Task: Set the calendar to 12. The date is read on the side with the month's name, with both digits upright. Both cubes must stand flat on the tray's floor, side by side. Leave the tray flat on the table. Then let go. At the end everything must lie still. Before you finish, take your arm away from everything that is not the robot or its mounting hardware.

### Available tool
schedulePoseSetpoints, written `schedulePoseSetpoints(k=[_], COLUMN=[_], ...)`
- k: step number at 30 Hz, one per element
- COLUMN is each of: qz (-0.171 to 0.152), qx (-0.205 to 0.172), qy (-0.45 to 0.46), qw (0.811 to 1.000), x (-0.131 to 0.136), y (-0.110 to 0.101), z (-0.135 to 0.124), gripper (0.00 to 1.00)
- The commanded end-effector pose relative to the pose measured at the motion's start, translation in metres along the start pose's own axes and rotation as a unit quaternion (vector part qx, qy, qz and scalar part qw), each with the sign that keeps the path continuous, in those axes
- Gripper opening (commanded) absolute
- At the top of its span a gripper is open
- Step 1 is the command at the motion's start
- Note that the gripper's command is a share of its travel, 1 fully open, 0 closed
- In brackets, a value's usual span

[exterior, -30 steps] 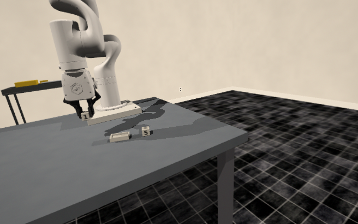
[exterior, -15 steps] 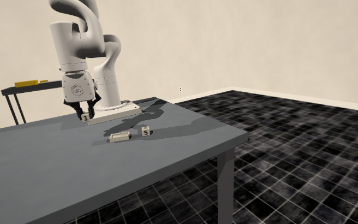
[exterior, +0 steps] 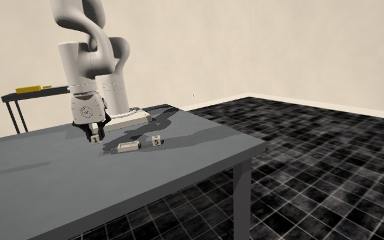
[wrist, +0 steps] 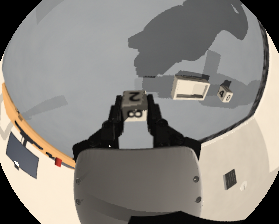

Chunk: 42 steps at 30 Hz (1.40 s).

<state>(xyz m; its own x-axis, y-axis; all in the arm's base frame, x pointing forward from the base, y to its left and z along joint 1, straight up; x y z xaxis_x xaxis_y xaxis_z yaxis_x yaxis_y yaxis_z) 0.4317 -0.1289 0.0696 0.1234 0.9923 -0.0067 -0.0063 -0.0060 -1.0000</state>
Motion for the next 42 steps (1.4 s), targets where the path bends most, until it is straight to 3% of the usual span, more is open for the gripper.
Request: schedulePoseSetpoints(k=[1, 13, 42], qz=[0.000, 0.000, 0.000], qx=[-0.001, -0.001, -0.001], qy=[0.000, 0.000, 0.000], qw=[1.000, 1.000, 1.000], x=[0.000, -0.001, -0.001], y=[0.015, 0.038, 0.038], z=[-0.001, -0.001, -0.001], gripper=[0.27, 0.27, 0.27])
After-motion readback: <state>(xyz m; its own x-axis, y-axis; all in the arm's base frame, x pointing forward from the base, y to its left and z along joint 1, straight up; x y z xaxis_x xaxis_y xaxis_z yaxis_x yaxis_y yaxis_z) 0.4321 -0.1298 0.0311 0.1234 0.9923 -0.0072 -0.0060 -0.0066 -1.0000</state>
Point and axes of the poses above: the point where the finger pads meet when closed, its own y axis out along the fingers, its own x axis across the jaws, z = x × y, the point moved 3 cm from there along -y, back along the fingers, and after that the axes turned 9 degrees about -y, right-handed, at the moved point
